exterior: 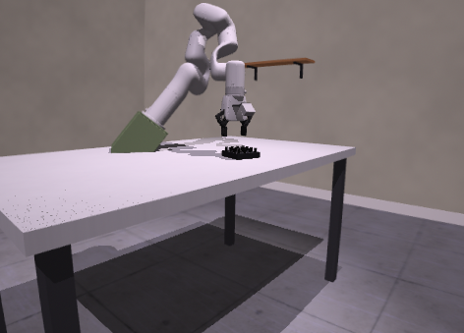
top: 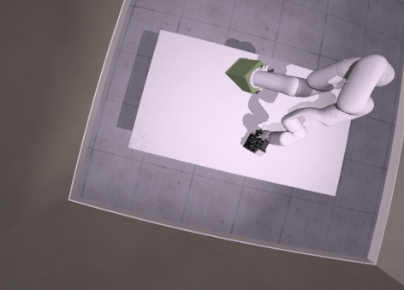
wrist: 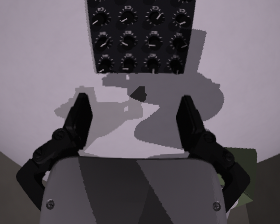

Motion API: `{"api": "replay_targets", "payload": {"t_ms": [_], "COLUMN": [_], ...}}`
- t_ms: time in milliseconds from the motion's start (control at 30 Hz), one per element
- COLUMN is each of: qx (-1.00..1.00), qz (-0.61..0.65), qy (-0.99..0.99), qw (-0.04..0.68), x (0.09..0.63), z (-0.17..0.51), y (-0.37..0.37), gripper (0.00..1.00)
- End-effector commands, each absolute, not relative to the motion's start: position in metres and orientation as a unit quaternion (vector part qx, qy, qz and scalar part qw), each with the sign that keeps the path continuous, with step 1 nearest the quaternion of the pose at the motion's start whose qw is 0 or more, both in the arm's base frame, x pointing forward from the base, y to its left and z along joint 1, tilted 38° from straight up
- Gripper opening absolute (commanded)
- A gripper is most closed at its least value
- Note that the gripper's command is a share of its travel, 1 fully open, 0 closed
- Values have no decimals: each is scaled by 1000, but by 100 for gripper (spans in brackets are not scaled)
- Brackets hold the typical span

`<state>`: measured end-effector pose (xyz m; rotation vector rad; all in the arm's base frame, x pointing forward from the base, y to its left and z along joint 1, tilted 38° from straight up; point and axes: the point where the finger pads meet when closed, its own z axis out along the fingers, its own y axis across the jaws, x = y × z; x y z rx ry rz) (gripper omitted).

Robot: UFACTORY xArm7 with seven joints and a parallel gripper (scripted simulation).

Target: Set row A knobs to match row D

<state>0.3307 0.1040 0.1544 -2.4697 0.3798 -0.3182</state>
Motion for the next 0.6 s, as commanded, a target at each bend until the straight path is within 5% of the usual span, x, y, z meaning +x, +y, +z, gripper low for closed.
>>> {"api": "replay_targets", "payload": {"t_ms": [0,567], "qx": [-933,-933], "qz": [-122,-122], "qy": [144,143], "qw": [307,306], "x": [332,332], "z": [155,155], "y": [104,100], "gripper": [100,100]}}
